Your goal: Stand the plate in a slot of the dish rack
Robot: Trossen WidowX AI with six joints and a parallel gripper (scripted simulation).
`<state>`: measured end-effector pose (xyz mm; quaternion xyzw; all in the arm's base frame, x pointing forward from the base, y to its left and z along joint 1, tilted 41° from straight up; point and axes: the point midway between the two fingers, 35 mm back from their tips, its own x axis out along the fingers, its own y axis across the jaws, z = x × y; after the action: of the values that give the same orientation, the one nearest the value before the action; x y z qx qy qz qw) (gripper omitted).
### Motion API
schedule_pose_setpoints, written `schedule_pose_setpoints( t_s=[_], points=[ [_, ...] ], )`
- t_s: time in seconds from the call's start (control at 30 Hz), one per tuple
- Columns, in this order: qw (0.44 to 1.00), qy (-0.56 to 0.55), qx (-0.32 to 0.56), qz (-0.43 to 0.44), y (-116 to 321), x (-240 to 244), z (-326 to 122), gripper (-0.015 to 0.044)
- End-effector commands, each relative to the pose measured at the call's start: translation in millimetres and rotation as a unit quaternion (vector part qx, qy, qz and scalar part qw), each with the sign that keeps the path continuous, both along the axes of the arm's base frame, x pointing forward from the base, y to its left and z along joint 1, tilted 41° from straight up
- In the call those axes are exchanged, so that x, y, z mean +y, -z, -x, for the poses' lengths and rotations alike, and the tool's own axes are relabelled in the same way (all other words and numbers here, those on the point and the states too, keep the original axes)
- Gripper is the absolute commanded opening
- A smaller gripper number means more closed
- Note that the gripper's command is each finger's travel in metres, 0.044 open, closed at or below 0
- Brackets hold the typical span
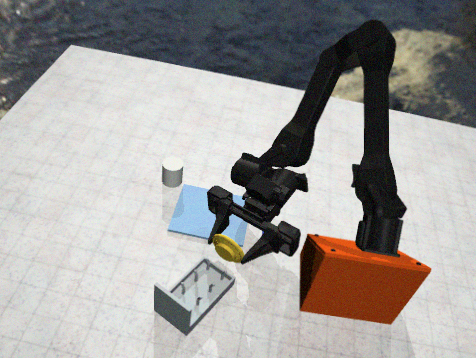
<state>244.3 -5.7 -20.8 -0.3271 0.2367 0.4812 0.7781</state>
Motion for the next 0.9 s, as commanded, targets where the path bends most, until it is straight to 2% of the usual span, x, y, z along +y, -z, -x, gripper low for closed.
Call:
schedule_pose_setpoints(
  t_s=[0.0,0.87],
  points=[
    [0.999,-0.014,-0.033,0.003,-3,-1,1,0.0],
    [0.999,-0.014,-0.036,0.006,11,16,-14,0.0]
  ],
)
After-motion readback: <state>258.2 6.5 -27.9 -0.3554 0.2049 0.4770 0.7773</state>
